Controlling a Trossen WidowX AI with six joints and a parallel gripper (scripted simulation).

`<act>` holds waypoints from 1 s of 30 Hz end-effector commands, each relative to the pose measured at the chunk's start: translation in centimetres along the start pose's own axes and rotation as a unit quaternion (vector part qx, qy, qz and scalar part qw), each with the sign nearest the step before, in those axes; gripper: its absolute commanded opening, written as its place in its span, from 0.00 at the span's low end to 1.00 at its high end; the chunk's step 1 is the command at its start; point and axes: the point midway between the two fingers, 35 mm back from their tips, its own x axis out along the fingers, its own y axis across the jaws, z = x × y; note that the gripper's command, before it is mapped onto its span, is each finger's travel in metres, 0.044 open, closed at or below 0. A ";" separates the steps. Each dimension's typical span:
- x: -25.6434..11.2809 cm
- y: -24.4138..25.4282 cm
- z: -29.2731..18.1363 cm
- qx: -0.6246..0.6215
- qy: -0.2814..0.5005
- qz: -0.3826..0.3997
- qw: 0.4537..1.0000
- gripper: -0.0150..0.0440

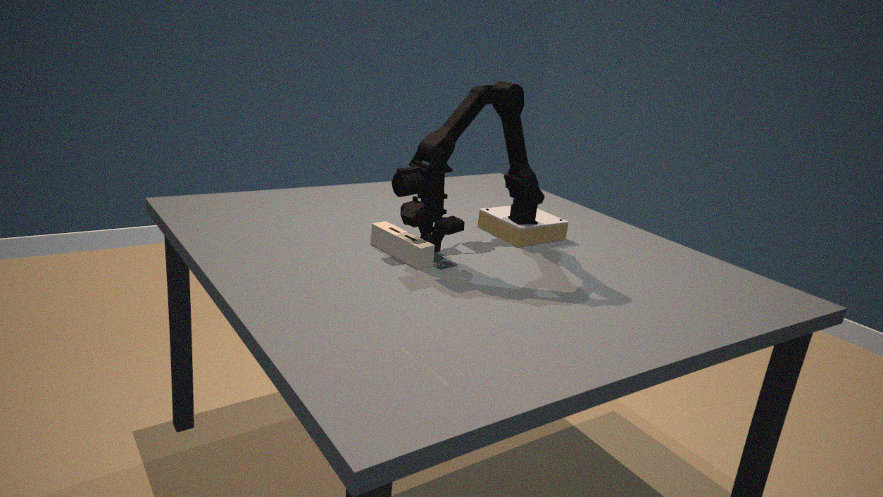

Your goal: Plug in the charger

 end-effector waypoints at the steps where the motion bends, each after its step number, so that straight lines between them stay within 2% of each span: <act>1: -0.1 0.1 0.2 0.003 0.000 0.002 1.000 0.25; 30: -0.1 0.1 0.5 0.003 -0.001 0.002 1.000 0.25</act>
